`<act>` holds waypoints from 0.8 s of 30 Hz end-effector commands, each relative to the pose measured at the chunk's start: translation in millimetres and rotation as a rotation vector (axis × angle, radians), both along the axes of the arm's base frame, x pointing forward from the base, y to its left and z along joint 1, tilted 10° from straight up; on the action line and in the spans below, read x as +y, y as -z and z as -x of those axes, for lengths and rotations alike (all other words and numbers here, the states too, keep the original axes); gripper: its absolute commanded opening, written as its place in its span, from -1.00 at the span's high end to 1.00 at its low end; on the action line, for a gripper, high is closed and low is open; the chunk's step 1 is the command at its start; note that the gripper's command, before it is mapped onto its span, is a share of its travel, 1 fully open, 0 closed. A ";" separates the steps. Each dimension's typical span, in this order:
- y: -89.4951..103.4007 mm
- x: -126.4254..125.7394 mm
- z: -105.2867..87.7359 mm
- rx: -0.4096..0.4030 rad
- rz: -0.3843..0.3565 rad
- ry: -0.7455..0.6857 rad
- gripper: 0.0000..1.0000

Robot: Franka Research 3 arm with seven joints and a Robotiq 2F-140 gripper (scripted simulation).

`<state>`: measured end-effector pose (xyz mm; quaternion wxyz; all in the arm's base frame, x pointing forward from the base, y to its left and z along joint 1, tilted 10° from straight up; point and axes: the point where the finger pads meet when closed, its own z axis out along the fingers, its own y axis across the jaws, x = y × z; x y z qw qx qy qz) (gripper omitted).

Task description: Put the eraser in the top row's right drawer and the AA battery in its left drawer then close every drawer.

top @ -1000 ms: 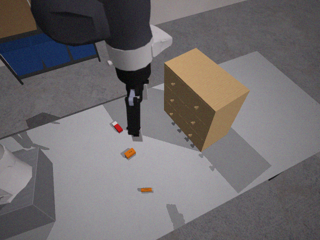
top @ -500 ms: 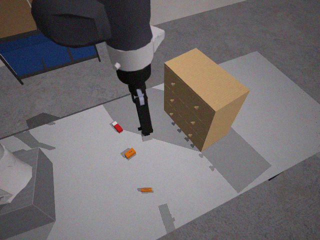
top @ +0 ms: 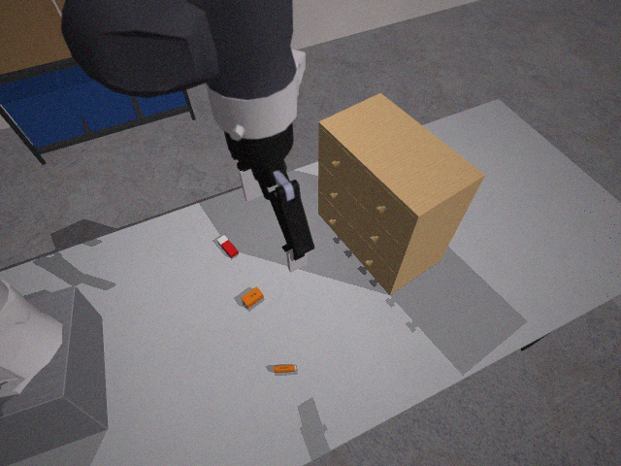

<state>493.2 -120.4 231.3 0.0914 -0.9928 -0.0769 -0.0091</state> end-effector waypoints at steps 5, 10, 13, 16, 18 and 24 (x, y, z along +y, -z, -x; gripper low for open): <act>1.4 -1.5 -0.3 -0.019 0.005 -0.078 -1.00; 3.5 -0.7 -2.5 -0.044 0.000 -0.073 -1.00; 4.1 -0.4 -3.2 -0.053 -0.002 -0.072 -1.00; 7.0 0.8 -6.2 -0.088 -0.009 -0.065 -1.00; 9.5 1.9 -9.0 -0.120 -0.015 -0.060 -1.00; 20.0 6.5 -20.3 -0.253 -0.042 -0.035 -1.00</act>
